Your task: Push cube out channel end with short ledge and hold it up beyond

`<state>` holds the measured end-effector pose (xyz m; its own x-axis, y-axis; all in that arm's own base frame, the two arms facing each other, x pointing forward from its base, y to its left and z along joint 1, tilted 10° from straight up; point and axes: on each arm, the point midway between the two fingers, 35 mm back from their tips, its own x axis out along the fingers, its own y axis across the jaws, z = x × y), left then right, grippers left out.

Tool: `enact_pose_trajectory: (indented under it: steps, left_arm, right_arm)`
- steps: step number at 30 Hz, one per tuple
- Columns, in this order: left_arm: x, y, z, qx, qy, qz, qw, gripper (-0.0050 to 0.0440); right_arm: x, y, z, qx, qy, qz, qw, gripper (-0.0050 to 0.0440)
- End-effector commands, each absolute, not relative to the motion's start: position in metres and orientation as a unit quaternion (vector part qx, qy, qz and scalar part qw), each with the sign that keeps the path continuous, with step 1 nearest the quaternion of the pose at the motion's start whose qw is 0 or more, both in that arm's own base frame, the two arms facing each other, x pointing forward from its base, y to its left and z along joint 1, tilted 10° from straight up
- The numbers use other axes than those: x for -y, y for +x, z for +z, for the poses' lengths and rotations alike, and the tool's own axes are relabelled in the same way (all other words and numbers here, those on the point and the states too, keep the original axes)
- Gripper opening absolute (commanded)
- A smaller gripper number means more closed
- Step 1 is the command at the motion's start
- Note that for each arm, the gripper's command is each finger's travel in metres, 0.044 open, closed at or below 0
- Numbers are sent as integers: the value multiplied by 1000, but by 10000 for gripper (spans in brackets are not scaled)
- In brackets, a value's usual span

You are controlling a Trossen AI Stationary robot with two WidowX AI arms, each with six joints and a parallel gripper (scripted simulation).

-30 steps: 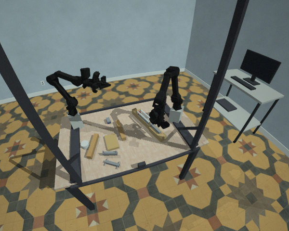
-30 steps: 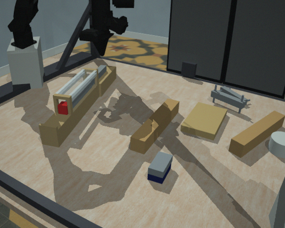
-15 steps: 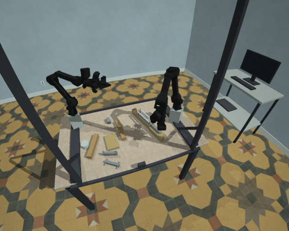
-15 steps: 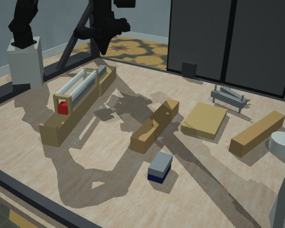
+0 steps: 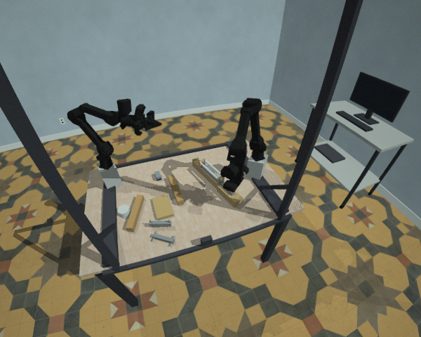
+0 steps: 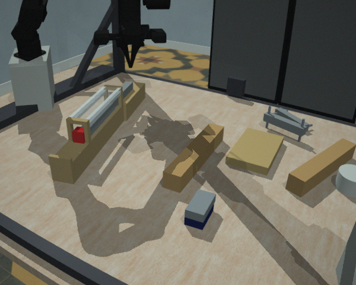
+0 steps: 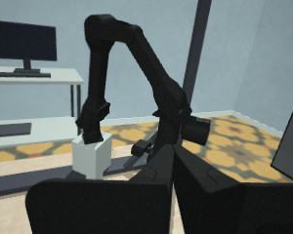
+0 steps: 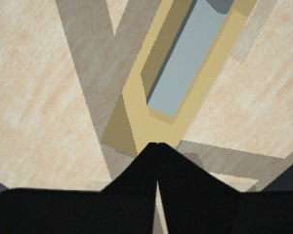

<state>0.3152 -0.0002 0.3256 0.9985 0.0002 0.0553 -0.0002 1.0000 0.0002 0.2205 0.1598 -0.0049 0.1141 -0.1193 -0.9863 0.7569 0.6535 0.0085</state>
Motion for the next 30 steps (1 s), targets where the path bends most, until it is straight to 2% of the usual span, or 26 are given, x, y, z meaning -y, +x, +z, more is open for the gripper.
enact_pose_trajectory:
  steps: [1, 10, 30]
  left_arm:
    - [0, 313, 336, 41, -2, 1, 999, 0]
    - [0, 313, 336, 41, -2, 1, 999, 0]
    - [0, 313, 336, 41, -2, 1, 999, 0]
  right_arm:
    - [-166, 224, -1, -562, 312, -339, 687, 0]
    - [-174, 220, -3, -503, 414, -423, 630, 0]
    - [-170, 222, -19, -508, 407, -418, 634, 0]
